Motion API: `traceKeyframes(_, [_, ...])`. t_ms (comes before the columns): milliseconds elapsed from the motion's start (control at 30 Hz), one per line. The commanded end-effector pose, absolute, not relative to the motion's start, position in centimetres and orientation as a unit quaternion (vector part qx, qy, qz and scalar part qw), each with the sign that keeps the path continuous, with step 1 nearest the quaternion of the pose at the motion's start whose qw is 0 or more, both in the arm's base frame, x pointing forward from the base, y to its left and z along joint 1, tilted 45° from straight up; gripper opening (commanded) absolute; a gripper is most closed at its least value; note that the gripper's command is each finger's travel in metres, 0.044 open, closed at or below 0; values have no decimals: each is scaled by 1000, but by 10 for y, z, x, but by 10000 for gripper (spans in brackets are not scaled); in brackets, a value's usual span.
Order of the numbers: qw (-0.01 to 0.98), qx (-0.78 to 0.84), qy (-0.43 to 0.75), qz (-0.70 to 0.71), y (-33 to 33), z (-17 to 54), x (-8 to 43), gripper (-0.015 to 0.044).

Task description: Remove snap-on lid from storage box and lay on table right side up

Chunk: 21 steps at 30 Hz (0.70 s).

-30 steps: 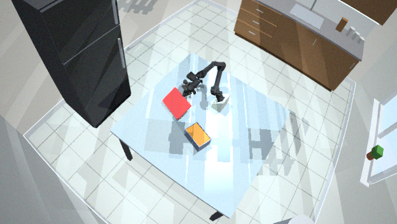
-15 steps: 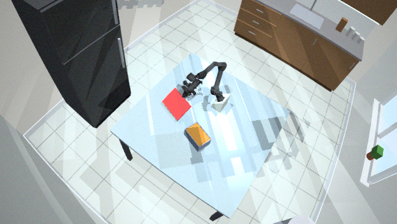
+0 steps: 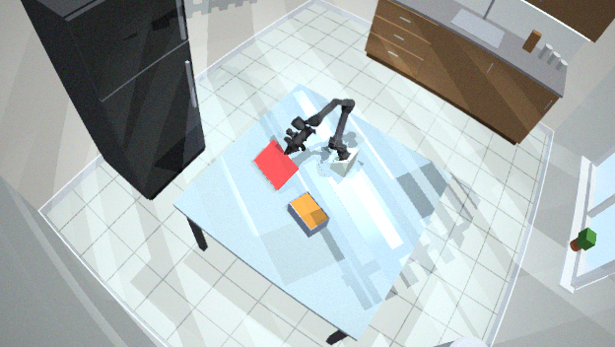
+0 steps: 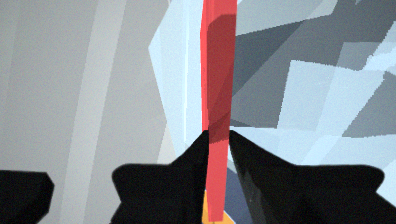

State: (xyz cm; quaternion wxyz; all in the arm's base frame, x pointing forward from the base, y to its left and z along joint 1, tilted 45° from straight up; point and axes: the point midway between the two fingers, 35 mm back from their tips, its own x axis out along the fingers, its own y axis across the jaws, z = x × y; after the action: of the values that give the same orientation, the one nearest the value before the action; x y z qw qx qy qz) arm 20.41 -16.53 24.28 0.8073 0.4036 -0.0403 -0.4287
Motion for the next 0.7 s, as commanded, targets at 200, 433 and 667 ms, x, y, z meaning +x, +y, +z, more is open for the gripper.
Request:
traceKeyframes(200, [810,403,-40,-424,-170,238,205,0])
traceKeyframes(433, [810,403,-40,-424,-174,234,204,0])
traceKeyframes(667, [810,403,-40,-424,-178,230,204,0])
